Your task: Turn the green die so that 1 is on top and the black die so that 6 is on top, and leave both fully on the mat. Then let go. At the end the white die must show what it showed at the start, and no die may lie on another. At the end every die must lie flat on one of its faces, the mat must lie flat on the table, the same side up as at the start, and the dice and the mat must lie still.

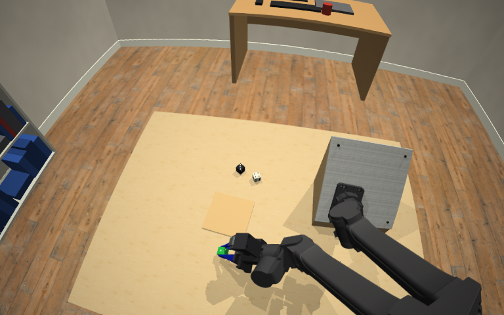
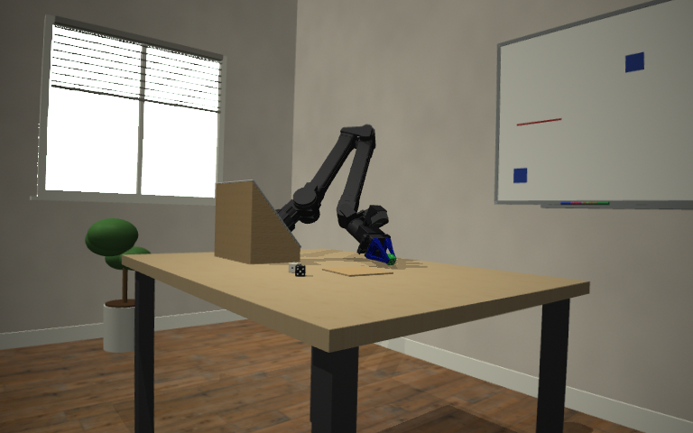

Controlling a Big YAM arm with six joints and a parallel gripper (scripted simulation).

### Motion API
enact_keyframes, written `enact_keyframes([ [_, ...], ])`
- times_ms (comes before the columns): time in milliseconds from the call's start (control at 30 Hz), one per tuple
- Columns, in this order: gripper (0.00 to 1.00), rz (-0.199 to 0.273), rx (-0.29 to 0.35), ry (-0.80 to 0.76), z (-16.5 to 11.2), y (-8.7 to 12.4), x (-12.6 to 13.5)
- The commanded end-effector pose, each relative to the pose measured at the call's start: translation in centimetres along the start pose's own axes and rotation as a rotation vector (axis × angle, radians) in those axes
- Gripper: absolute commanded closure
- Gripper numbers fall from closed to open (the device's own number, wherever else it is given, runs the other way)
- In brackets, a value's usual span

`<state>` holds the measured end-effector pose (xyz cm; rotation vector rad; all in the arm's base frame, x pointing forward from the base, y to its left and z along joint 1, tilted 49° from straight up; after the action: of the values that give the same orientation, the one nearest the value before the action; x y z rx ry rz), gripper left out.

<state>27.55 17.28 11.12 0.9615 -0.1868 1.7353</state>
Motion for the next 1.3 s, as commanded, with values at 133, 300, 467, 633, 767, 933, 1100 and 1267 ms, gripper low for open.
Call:
enact_keyframes([
  [133,0.80,0.018,-0.021,-0.017,0.46,0.05,0.53],
  [300,0.80,0.018,-0.021,-0.017,0.46,0.05,0.53],
  [467,0.80,0.018,-0.021,-0.017,0.46,0.05,0.53],
  [633,0.80,0.018,-0.021,-0.017,0.46,0.05,0.53],
  [767,0.80,0.018,-0.021,-0.017,0.46,0.05,0.53],
  [933,0.80,0.020,-0.016,-0.015,0.17,-0.05,0.56],
  [1100,0.80,0.016,-0.010,-0.014,-0.12,-0.20,0.47],
  [1267,0.80,0.018,-0.012,-0.014,-0.32,-0.43,0.63],
])
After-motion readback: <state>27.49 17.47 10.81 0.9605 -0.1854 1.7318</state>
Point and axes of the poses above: the point where the finger pads meet when closed, its own y axis back along the fingers, its own x axis across the jaws, z = x × y, the point moved 7 cm from there along y, back along the fingers, and after that the axes turned 7 degrees about y, right-handed, at the moved point
